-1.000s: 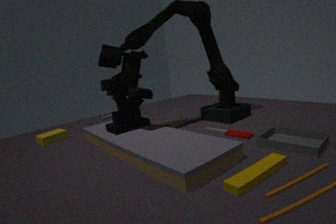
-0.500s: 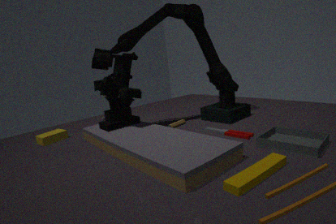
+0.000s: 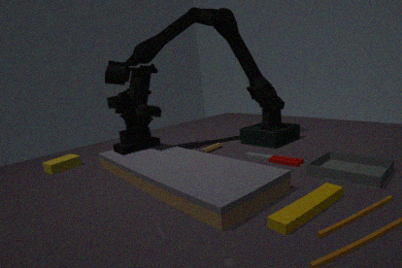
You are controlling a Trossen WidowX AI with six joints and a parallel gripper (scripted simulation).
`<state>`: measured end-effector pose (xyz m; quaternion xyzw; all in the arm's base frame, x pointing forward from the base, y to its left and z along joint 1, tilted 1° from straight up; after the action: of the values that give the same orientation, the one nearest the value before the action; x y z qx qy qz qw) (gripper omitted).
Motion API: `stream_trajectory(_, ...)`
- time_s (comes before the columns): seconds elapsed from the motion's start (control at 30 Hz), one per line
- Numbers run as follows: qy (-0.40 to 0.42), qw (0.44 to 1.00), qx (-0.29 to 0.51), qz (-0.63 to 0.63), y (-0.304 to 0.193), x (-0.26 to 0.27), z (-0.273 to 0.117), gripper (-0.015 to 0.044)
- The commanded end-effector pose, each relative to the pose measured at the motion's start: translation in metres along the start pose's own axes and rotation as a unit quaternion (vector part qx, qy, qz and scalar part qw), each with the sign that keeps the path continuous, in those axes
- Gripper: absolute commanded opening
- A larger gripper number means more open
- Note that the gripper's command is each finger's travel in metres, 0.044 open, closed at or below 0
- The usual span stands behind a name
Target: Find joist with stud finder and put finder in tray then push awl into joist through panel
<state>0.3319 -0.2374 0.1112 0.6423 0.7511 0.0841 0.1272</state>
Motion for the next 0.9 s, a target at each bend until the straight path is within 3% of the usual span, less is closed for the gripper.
stream_trajectory(0.0,0.000,1.000,0.000,0.000,0.000,0.001,0.000,0.0000)
stream_trajectory(0.27,0.000,1.000,0.000,-0.001,0.005,-0.002,-0.010,0.0000)
stream_trajectory(0.87,0.001,1.000,0.000,-0.002,0.026,-0.011,-0.092,0.0000)
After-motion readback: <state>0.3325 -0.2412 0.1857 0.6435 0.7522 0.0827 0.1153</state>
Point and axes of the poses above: the point midway between the two fingers, 35 mm back from their tips, its own z axis out along the fingers, its own x axis across the jaws, y = z × x, the point moved 5 cm from there along -z, back along the fingers, and after that the axes turned 14 degrees about -z, right-handed, at the moved point
